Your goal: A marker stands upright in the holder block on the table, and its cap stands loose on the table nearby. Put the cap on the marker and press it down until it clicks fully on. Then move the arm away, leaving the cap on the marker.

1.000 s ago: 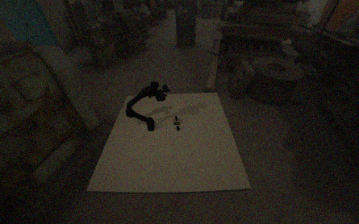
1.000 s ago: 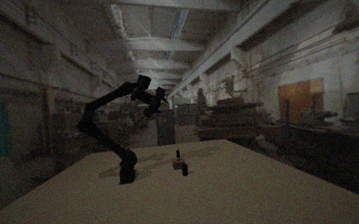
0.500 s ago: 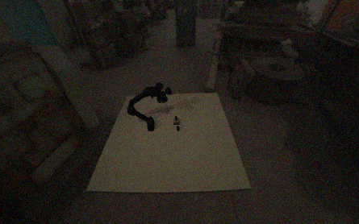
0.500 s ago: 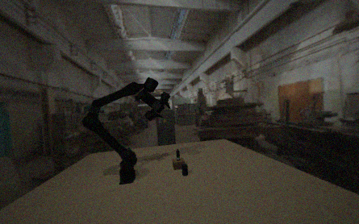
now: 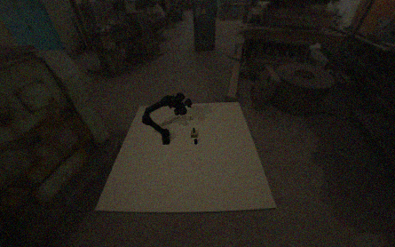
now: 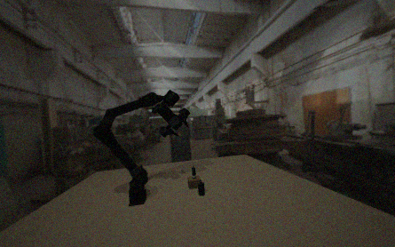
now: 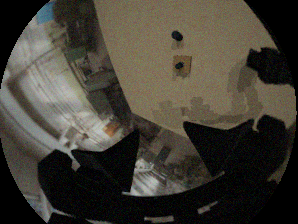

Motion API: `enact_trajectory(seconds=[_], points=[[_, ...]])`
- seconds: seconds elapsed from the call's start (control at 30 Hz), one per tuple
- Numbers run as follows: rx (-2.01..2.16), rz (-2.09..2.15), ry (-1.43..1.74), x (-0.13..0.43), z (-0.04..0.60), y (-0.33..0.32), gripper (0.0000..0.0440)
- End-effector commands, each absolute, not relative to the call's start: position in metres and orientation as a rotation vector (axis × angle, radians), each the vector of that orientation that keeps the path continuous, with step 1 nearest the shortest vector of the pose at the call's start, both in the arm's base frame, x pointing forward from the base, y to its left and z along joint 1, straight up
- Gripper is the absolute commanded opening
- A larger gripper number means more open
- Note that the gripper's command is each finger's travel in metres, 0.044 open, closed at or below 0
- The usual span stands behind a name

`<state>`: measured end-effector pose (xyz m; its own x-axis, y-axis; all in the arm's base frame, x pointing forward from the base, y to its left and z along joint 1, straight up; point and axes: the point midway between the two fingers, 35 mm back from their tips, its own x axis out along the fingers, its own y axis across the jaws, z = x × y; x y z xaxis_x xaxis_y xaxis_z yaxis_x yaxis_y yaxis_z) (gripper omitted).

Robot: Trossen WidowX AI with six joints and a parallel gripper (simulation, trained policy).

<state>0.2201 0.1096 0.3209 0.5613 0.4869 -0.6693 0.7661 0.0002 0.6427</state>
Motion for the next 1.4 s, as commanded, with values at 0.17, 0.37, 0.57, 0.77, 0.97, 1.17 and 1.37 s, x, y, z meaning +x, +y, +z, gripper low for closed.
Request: enact_trajectory(seconds=[0.17,0.37,0.57,0.77,0.97,1.17,1.37], points=[[1.619,-0.367,1.104,0.229,0.31,0.104,0.0337],[1.597,-0.421,1.129,0.235,0.3,0.098,0.0336],[1.575,-0.474,1.151,0.242,0.29,0.091,0.0336],[1.553,-0.527,1.17,0.249,0.28,0.083,0.0335],[1.531,-0.578,1.189,0.255,0.27,0.075,0.0335],[1.508,-0.628,1.205,0.261,0.261,0.065,0.0334],[1.486,-0.677,1.22,0.268,0.251,0.055,0.0334]])
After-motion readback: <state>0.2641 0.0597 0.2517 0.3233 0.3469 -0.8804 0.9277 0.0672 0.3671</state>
